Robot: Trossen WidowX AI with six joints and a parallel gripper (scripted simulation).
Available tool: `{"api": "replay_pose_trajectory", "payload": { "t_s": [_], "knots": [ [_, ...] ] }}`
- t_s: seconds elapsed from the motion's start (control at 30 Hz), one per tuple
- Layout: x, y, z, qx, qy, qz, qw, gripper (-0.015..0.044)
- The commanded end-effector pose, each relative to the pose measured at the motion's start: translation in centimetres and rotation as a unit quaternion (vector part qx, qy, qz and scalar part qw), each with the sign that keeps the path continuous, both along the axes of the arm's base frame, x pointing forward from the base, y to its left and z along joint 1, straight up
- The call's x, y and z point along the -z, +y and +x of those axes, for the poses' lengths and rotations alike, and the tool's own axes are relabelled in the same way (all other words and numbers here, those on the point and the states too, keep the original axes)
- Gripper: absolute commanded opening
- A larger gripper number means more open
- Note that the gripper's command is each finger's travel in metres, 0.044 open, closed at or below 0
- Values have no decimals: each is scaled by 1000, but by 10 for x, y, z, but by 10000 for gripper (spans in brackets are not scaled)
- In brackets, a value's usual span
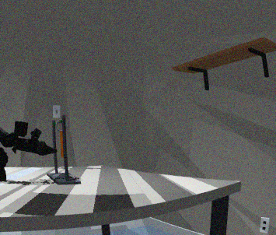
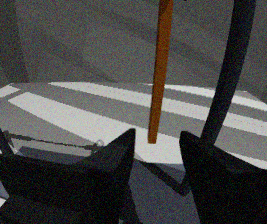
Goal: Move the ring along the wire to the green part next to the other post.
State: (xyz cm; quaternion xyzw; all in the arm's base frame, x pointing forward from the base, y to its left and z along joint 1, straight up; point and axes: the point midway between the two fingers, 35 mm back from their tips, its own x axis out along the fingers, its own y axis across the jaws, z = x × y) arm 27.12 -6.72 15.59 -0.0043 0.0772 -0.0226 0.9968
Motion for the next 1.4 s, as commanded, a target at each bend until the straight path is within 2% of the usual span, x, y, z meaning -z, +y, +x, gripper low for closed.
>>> {"api": "replay_pose_trajectory", "payload": {
  "t_s": [0.0, 1.37],
  "knots": [
    [1, -2, 6, 3, 2, 3, 1000, 160],
    [15, -2, 61, 3, 0, 3, 1000, 160]
  ]
}}
